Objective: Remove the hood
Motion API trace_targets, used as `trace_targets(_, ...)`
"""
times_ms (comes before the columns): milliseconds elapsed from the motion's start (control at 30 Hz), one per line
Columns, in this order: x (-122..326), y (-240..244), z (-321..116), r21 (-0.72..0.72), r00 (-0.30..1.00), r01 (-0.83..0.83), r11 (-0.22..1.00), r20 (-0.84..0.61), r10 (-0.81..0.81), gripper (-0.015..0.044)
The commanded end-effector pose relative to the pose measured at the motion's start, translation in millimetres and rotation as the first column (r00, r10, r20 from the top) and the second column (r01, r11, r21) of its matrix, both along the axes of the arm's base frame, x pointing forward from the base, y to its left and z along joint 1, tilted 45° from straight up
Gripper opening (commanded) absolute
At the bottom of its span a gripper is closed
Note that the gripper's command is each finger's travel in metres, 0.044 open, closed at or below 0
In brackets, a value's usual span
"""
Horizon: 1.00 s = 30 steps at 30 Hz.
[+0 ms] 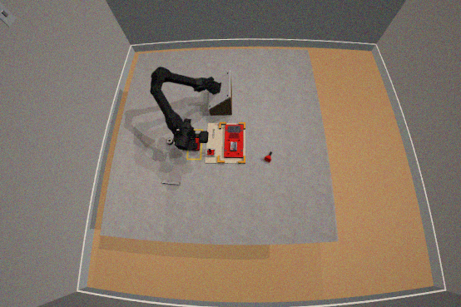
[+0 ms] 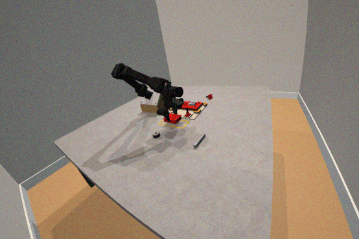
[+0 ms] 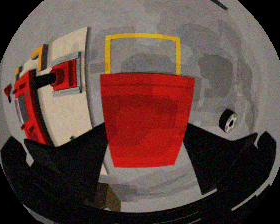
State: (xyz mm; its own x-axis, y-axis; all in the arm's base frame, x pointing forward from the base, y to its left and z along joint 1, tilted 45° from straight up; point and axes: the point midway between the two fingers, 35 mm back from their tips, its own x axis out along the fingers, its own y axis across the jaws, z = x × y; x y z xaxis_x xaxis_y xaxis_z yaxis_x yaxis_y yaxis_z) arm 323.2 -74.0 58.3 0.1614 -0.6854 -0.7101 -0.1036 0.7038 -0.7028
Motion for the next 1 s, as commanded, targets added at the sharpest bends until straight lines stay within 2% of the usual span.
trace_targets(0,0.7,-1.1,-1.6,0.0,1.0,-0.004,1.0,-0.001,0.004,0.0)
trace_targets(967,2.9,-11.0,-11.6,-0.001,1.0,-0.004,1.0,-0.001,0.004,0.0)
